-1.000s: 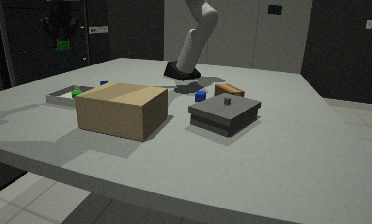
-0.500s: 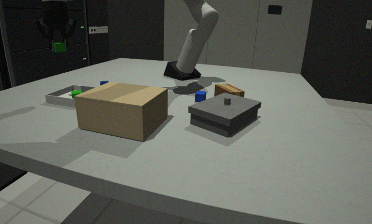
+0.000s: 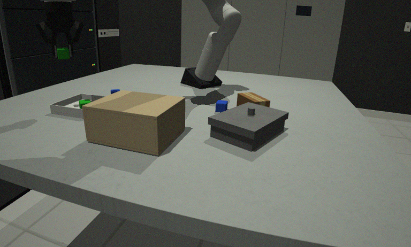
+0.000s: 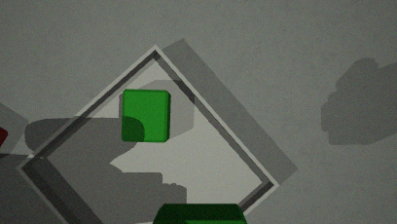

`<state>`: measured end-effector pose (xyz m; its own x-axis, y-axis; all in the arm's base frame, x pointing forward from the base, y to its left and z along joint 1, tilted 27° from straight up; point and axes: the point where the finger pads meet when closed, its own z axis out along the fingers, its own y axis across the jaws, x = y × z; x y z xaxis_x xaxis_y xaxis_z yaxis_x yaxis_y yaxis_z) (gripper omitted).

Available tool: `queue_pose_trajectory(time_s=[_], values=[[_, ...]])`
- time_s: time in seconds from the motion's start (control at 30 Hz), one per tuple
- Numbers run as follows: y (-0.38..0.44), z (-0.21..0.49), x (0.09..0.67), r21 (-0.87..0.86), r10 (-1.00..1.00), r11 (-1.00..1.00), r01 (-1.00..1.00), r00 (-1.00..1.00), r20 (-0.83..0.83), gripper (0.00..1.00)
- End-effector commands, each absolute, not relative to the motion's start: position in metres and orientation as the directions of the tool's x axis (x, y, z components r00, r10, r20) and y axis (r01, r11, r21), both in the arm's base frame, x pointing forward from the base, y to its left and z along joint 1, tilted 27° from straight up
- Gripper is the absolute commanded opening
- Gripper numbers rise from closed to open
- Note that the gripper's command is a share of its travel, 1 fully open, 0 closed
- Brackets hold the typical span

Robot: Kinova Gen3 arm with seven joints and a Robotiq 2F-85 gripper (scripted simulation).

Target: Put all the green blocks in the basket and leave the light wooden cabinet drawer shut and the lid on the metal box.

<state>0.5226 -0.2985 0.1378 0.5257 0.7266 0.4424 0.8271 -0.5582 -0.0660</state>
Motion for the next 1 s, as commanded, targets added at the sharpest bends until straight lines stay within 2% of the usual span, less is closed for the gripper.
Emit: queue_pose_trajectory(time_s=[0.0, 0.97], values=[[-0.2947, 0.1393, 0.5252, -0.08, 0.713, -0.569, 0.818, 0.54, 0.447, 0.1], [-0.2921, 0.1397, 0.5281, -0.101, 0.689, -0.598, 0.795, 0.575, 0.442, 0.1]])
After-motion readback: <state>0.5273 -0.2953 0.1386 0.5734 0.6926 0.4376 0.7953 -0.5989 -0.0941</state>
